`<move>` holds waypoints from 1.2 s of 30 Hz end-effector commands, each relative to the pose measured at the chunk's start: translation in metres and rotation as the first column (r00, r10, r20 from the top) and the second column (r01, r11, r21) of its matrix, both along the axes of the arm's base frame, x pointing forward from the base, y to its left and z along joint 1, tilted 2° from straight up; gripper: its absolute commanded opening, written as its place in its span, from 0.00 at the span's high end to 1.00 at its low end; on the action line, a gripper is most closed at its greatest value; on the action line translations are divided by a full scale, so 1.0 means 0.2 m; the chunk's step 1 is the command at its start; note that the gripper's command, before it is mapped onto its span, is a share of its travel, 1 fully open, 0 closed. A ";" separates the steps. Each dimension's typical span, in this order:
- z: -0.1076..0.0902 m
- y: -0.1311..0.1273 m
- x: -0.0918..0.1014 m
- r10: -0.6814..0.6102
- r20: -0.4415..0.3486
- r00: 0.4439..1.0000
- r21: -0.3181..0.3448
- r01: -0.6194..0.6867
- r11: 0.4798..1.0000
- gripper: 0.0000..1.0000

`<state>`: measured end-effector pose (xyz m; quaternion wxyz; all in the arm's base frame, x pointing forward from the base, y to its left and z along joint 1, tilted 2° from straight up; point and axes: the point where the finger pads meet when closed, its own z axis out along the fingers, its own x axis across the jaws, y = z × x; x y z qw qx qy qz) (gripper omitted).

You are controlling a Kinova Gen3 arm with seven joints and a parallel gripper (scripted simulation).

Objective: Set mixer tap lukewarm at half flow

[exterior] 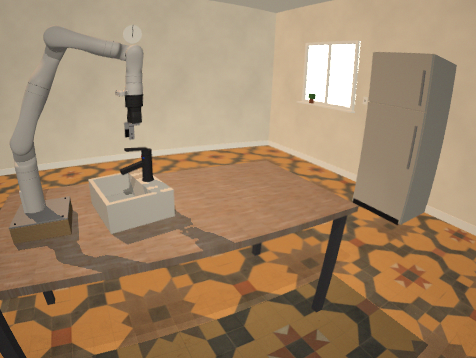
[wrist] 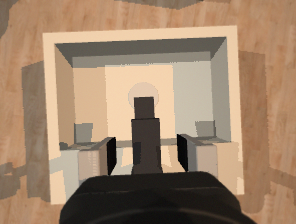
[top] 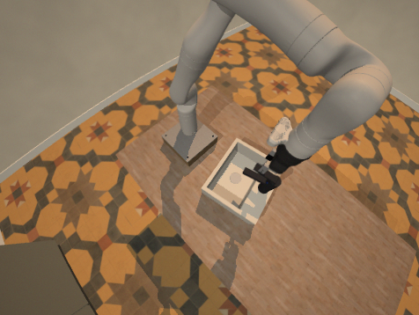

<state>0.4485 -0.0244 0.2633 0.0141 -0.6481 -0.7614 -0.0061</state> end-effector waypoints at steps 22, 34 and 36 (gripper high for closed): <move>-0.15 0.00 -0.01 0.000 -0.003 1.000 0.000 0.000 1.000 0.00; -0.16 0.00 -0.01 0.000 -0.003 1.000 0.000 0.000 1.000 0.00; -0.16 0.00 -0.01 0.000 -0.003 1.000 0.000 0.000 1.000 0.00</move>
